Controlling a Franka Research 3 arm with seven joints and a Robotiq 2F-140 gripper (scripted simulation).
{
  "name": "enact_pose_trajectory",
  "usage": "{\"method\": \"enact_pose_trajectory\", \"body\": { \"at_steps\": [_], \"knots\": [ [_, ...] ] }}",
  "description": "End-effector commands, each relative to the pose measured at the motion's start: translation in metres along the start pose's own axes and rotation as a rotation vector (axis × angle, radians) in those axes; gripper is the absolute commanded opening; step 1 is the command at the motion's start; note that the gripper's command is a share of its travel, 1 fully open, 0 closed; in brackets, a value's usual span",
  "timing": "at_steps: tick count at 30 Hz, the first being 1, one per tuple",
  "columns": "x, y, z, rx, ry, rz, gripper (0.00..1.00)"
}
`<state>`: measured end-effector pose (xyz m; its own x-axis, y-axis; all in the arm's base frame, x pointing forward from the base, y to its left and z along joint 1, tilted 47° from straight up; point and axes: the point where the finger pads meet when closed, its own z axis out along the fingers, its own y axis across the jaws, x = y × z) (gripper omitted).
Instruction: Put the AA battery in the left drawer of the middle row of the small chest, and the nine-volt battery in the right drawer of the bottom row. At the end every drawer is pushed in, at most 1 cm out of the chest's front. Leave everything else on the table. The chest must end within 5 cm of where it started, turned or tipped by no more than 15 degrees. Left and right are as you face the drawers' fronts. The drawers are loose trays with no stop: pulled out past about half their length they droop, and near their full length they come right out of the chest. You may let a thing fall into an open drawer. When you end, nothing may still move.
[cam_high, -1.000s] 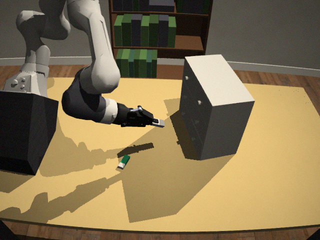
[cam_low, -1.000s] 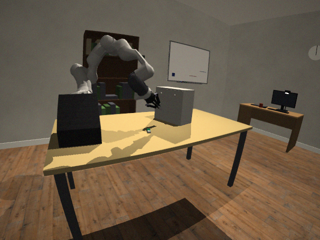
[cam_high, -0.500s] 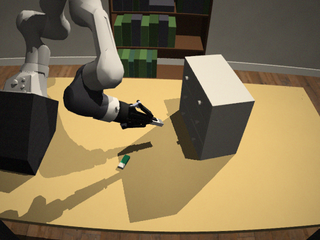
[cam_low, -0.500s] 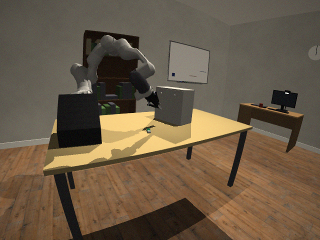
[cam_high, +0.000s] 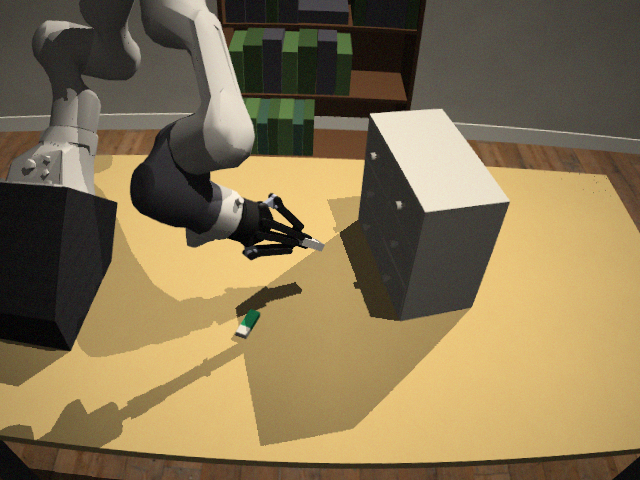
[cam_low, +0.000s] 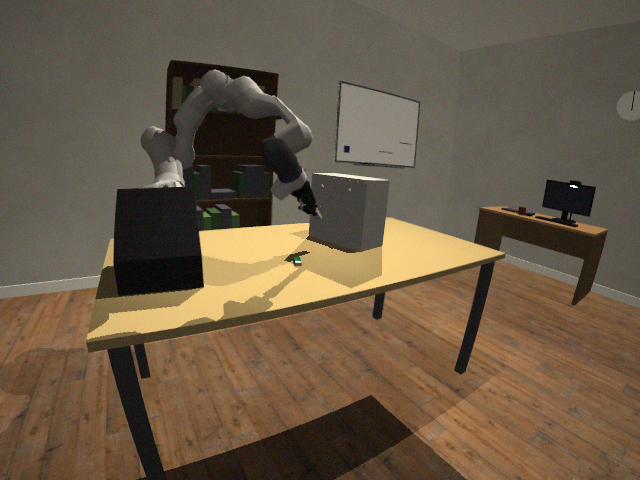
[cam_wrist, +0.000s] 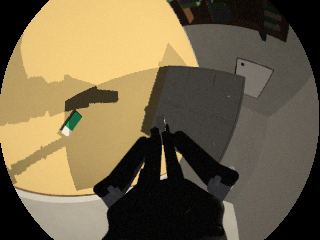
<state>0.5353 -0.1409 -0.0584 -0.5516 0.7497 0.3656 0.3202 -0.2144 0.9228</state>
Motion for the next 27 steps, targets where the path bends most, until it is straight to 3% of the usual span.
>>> {"method": "enact_pose_trajectory", "body": {
  "at_steps": [1, 6, 7, 8, 13, 14, 19, 20, 21, 27],
  "knots": [
    [0.0019, -0.0022, -0.0034, 0.03, 0.029, -0.276, 0.0],
    [0.0019, -0.0022, -0.0034, 0.031, 0.031, -0.29, 0.0],
    [0.0036, -0.0027, -0.006, 0.048, 0.056, -0.422, 0.0],
    [0.0036, -0.0027, -0.006, 0.05, 0.058, -0.442, 0.0],
    [0.0036, -0.0027, -0.006, 0.05, 0.058, -0.442, 0.0],
    [0.0051, -0.0032, -0.0089, 0.065, 0.088, -0.587, 0.0],
    [0.0051, -0.0032, -0.0089, 0.065, 0.09, -0.597, 0.0],
    [0.0064, -0.0036, -0.012, 0.077, 0.12, -0.731, 0.0],
    [0.0064, -0.0036, -0.012, 0.078, 0.124, -0.753, 0.0],
    [0.0064, -0.0036, -0.012, 0.078, 0.124, -0.753, 0.0]
  ]
}}
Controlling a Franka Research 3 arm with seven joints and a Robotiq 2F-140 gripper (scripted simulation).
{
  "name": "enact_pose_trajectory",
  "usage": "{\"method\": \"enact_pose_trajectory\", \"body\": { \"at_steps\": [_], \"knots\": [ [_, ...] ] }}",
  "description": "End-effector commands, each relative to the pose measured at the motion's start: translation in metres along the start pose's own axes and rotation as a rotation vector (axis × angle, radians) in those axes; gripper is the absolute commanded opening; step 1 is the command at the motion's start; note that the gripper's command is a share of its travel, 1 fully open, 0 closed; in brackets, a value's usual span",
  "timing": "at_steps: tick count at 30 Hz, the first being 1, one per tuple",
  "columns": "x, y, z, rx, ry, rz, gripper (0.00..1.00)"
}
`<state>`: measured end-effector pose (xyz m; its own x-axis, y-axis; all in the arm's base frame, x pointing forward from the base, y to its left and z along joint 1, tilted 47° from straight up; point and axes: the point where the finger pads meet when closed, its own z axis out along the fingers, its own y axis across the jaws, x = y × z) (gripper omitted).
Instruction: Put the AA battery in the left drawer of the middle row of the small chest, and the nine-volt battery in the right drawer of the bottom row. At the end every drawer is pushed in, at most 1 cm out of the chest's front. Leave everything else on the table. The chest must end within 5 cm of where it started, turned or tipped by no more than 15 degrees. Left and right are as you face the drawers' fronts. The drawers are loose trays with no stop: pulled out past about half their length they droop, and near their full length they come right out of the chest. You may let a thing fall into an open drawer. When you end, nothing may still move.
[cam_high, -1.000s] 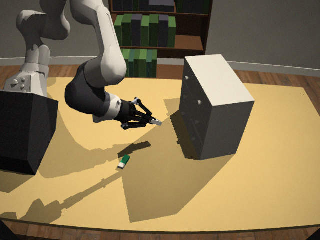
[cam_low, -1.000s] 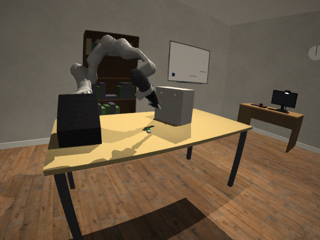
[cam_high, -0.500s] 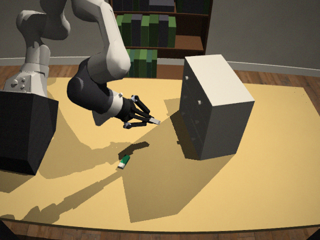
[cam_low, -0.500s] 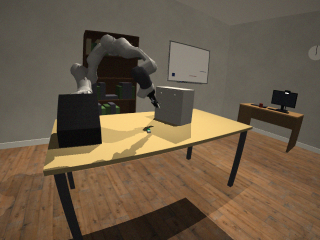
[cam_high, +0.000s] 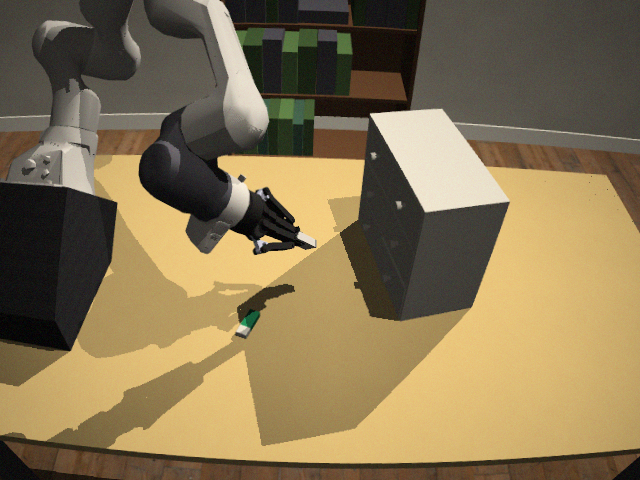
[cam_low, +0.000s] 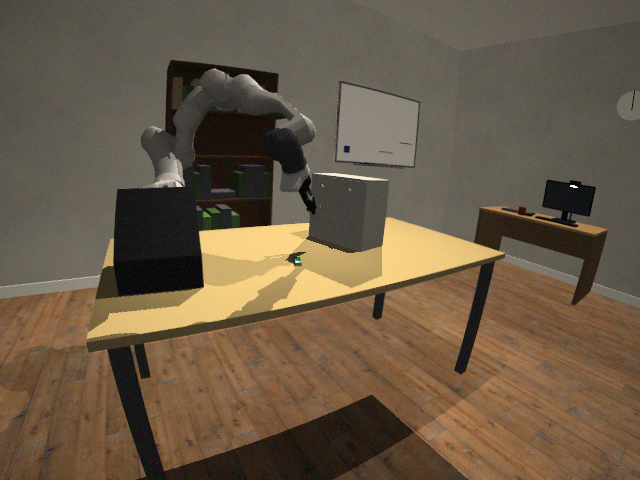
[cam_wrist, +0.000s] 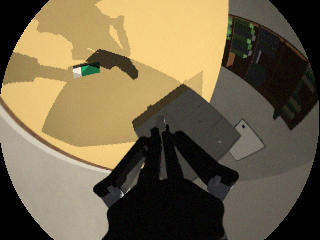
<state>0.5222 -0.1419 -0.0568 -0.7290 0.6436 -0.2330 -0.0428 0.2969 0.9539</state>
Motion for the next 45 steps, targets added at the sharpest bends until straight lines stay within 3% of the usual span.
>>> {"method": "enact_pose_trajectory", "body": {
  "at_steps": [1, 2, 7, 8, 14, 15, 21, 22, 28, 29, 35, 36, 43, 44, 45],
  "knots": [
    [0.0, -0.001, -0.001, 0.005, 0.006, -0.118, 0.0],
    [0.002, -0.001, -0.004, 0.013, 0.04, -0.276, 0.0],
    [0.002, -0.001, -0.004, 0.013, 0.04, -0.276, 0.0],
    [0.003, -0.001, -0.008, 0.016, 0.073, -0.422, 0.0],
    [0.003, -0.001, -0.008, 0.016, 0.075, -0.433, 0.0],
    [0.005, -0.001, -0.011, 0.015, 0.11, -0.584, 0.0],
    [0.005, -0.001, -0.011, 0.015, 0.111, -0.592, 0.0],
    [0.006, -0.001, -0.015, 0.009, 0.147, -0.743, 0.0],
    [0.006, -0.001, -0.015, 0.009, 0.148, -0.749, 0.0],
    [0.007, -0.001, -0.019, -0.001, 0.185, -0.902, 0.0],
    [0.007, -0.001, -0.019, -0.001, 0.186, -0.906, 0.0],
    [0.008, -0.001, -0.024, -0.016, 0.224, -1.06, 0.0],
    [0.008, -0.001, -0.024, -0.016, 0.224, -1.063, 0.0],
    [0.008, -0.001, -0.028, -0.036, 0.262, -1.217, 0.0],
    [0.008, -0.001, -0.028, -0.036, 0.262, -1.217, 0.0]
  ]
}}
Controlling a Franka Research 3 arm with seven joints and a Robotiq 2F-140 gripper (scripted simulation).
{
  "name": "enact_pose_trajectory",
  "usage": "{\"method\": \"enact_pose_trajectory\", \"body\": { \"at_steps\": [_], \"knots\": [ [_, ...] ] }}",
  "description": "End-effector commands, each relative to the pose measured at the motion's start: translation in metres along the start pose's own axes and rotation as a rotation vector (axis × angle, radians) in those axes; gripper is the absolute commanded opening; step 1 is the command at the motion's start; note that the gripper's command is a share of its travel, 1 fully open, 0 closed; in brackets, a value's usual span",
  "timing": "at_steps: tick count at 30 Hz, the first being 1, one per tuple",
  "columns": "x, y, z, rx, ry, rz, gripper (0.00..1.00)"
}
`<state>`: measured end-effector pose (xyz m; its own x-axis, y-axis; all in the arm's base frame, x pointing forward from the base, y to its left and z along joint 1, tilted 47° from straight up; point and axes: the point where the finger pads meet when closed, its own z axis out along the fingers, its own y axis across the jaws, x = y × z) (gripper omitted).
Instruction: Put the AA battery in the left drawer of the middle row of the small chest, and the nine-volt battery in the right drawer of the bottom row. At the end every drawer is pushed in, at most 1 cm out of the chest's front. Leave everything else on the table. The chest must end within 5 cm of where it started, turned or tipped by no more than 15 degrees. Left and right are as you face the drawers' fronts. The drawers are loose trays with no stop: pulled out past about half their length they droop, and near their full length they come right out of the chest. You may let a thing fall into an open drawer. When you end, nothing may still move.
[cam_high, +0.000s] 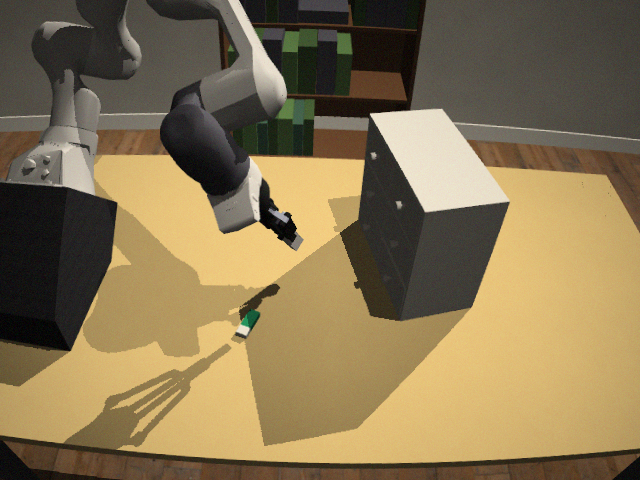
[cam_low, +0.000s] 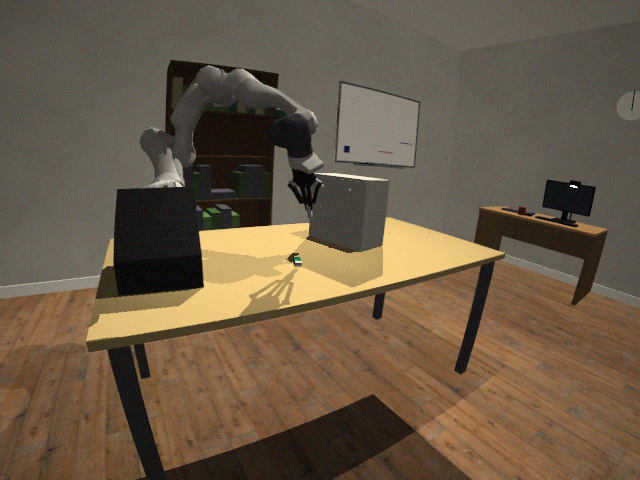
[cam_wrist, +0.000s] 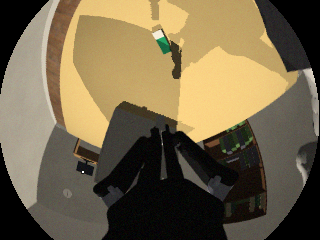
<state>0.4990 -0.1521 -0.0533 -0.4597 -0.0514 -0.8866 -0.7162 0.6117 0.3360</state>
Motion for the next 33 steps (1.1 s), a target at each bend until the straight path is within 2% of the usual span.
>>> {"method": "enact_pose_trajectory", "body": {
  "at_steps": [1, 7, 8, 14, 15, 24, 25, 32, 33],
  "knots": [
    [0.002, -0.002, -0.005, -0.008, 0.028, -0.207, 0.0],
    [0.002, -0.002, -0.005, -0.008, 0.028, -0.207, 0.0],
    [0.003, -0.001, -0.009, -0.03, 0.056, -0.362, 0.0],
    [0.003, -0.001, -0.009, -0.03, 0.056, -0.362, 0.0],
    [0.004, 0.0, -0.014, -0.056, 0.081, -0.515, 0.0],
    [0.004, 0.0, -0.014, -0.056, 0.081, -0.515, 0.0],
    [0.005, 0.001, -0.019, -0.084, 0.104, -0.666, 0.0],
    [0.005, 0.001, -0.019, -0.084, 0.104, -0.666, 0.0],
    [0.006, 0.001, -0.024, -0.116, 0.123, -0.814, 0.0]
  ]
}}
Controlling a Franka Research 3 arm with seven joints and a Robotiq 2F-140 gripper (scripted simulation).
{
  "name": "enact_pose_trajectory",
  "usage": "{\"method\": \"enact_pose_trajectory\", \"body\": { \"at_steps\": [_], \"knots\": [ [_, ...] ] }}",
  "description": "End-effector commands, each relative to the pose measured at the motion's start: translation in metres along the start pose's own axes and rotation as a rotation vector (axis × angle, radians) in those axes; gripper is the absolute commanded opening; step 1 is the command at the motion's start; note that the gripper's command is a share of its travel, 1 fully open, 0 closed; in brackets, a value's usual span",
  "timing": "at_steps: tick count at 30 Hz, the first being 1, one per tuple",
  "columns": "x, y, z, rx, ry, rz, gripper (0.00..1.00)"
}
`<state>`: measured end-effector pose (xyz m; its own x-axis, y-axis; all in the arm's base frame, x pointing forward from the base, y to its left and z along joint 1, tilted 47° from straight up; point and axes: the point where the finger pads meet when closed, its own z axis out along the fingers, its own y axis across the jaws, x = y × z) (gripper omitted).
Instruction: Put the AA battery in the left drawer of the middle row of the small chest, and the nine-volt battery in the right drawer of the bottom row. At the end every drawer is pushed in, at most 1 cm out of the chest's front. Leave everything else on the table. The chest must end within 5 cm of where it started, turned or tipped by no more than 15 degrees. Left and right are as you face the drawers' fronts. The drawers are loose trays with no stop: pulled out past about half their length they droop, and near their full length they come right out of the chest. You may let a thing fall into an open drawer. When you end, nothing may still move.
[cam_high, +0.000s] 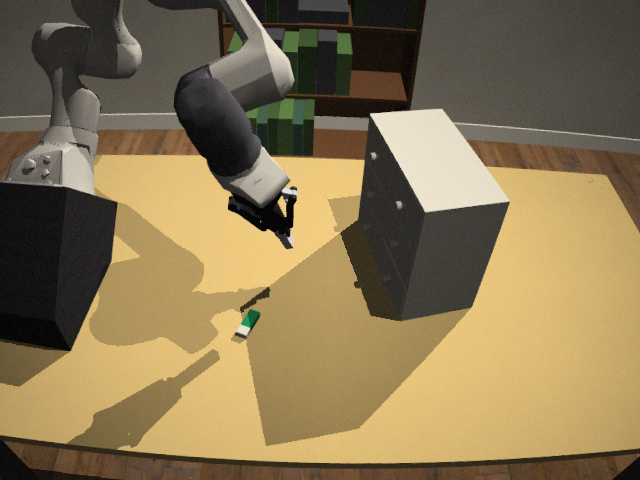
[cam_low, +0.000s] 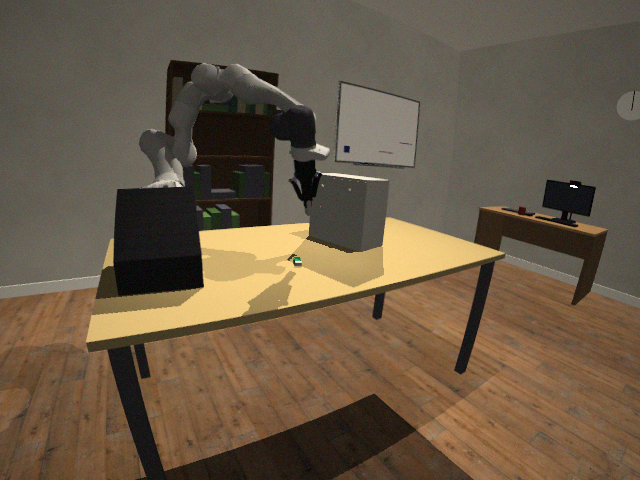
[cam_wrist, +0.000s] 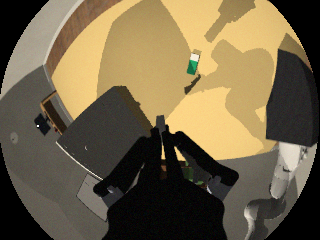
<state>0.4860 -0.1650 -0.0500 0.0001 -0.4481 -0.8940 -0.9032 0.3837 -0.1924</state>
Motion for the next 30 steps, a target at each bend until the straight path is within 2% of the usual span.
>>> {"method": "enact_pose_trajectory", "body": {
  "at_steps": [1, 26, 27, 30],
  "knots": [
    [0.0032, 0.0005, -0.0057, -0.026, 0.023, -0.205, 0.0],
    [0.0032, 0.0005, -0.0057, -0.026, 0.023, -0.205, 0.0],
    [0.0041, 0.0017, -0.0108, -0.057, 0.036, -0.351, 0.0],
    [0.0041, 0.0017, -0.0108, -0.057, 0.036, -0.351, 0.0]
  ]
}}
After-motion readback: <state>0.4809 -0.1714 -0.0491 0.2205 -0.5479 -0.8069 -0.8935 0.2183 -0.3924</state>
